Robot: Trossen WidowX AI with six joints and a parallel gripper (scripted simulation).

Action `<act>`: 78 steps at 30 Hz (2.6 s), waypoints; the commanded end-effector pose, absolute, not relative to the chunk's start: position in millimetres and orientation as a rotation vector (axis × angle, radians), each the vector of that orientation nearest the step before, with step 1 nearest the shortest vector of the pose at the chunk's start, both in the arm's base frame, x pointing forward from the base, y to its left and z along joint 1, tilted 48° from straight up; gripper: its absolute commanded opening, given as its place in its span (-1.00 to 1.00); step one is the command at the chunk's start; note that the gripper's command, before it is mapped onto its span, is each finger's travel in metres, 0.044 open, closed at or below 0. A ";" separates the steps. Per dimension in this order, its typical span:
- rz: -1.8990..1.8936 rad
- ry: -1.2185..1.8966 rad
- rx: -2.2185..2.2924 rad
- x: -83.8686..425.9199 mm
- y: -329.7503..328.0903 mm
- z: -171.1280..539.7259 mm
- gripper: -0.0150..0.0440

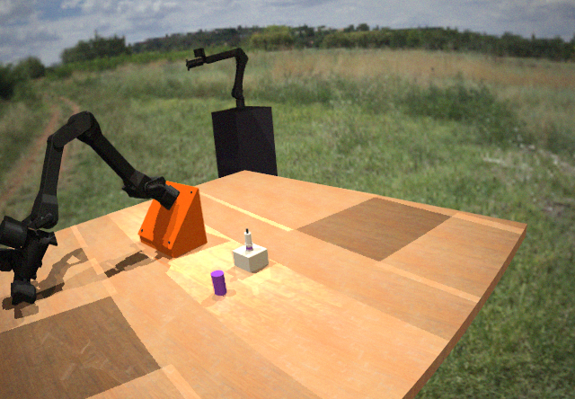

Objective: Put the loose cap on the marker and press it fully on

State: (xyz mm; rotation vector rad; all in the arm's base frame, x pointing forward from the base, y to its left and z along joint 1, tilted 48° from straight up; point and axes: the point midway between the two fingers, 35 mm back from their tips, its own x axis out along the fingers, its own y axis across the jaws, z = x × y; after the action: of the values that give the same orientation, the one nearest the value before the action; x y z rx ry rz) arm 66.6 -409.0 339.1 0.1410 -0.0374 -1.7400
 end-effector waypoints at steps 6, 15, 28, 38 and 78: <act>-1.374 -0.023 0.282 208.2 -369.2 334.1 0.35; -1.188 0.171 0.467 307.4 -304.6 278.7 0.35; -1.162 0.557 0.608 377.9 -154.5 170.6 0.35; -1.196 0.742 0.387 366.3 -19.5 117.7 0.35; -1.195 0.746 0.319 372.4 -50.6 68.7 0.35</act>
State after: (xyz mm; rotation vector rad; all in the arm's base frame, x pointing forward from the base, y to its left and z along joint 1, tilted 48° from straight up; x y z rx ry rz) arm 372.5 -45.3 74.0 0.3313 0.7422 -1.1939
